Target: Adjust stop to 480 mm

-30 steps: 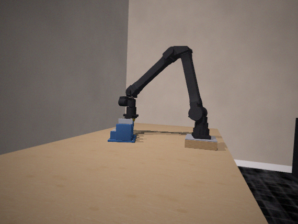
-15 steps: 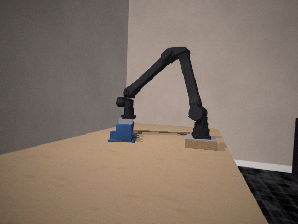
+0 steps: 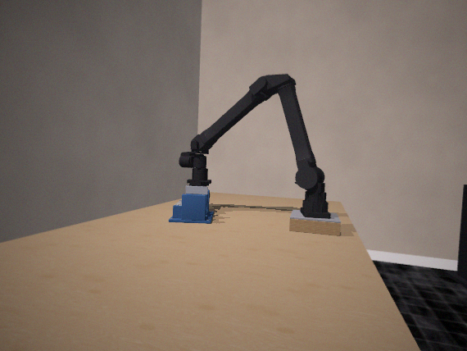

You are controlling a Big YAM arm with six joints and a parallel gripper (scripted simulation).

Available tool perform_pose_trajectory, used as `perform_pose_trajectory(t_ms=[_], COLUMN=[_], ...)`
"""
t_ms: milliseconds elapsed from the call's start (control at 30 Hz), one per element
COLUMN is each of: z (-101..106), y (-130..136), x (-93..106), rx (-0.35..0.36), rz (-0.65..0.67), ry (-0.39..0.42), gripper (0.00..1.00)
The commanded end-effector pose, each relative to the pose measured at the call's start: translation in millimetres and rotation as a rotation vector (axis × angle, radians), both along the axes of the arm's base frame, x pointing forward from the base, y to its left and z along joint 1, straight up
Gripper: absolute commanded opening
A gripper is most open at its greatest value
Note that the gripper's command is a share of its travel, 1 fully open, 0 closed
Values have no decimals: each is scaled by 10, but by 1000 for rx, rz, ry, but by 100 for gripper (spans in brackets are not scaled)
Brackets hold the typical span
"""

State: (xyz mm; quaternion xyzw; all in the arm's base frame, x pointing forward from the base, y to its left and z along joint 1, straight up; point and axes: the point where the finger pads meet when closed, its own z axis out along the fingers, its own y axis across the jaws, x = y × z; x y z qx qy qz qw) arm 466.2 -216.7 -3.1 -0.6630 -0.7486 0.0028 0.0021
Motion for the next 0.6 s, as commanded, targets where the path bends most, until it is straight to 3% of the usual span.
perform_pose_trajectory(t_ms=[0, 567], z=[121, 202], y=[-41, -21], x=[379, 474], rx=[-24, -22], rz=[3, 3], ry=[-65, -64], gripper=[6, 6])
